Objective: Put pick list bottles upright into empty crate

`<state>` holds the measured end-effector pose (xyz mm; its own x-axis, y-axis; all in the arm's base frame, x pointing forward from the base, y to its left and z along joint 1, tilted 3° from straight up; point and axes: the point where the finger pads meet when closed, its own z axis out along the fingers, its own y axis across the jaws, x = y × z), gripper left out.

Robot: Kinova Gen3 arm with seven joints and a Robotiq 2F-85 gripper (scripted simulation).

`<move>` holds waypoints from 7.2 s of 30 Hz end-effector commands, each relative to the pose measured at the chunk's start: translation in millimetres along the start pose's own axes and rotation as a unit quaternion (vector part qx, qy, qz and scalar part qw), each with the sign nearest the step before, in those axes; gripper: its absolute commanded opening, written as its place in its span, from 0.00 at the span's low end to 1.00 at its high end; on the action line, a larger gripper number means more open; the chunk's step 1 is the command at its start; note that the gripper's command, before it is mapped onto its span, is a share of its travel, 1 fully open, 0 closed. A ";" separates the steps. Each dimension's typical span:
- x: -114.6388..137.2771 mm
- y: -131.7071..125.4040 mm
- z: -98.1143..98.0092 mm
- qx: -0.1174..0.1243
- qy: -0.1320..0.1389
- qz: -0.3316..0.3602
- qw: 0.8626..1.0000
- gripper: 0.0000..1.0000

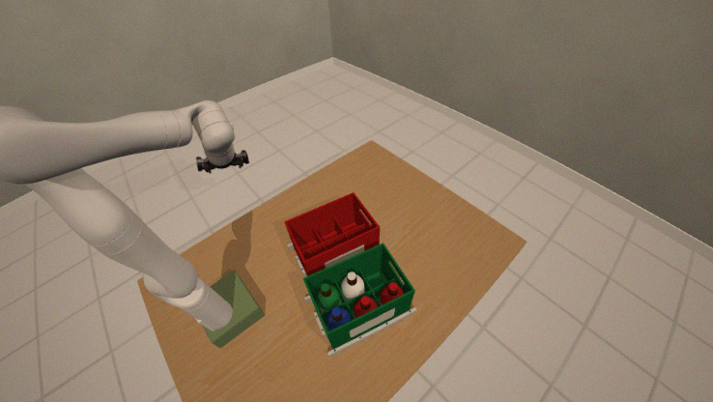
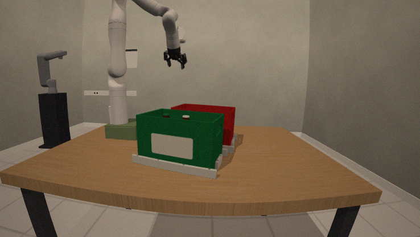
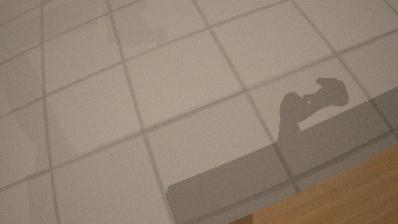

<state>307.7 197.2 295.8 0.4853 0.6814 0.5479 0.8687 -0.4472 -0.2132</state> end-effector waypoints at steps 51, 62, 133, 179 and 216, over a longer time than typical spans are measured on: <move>21.7 -10.3 30.7 0.084 -0.127 -0.454 0.878 0.67; 30.0 -9.1 38.0 0.125 -0.159 -0.597 0.776 0.67; 56.9 69.6 60.0 0.205 -0.247 -0.797 0.511 0.67; -24.1 251.9 44.4 0.163 -0.276 -0.708 0.629 0.67; -68.8 352.7 35.6 0.163 -0.276 -0.708 0.629 0.67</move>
<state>583.7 13.2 152.8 -0.9159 0.4002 0.0321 0.3992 0.9162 -0.0336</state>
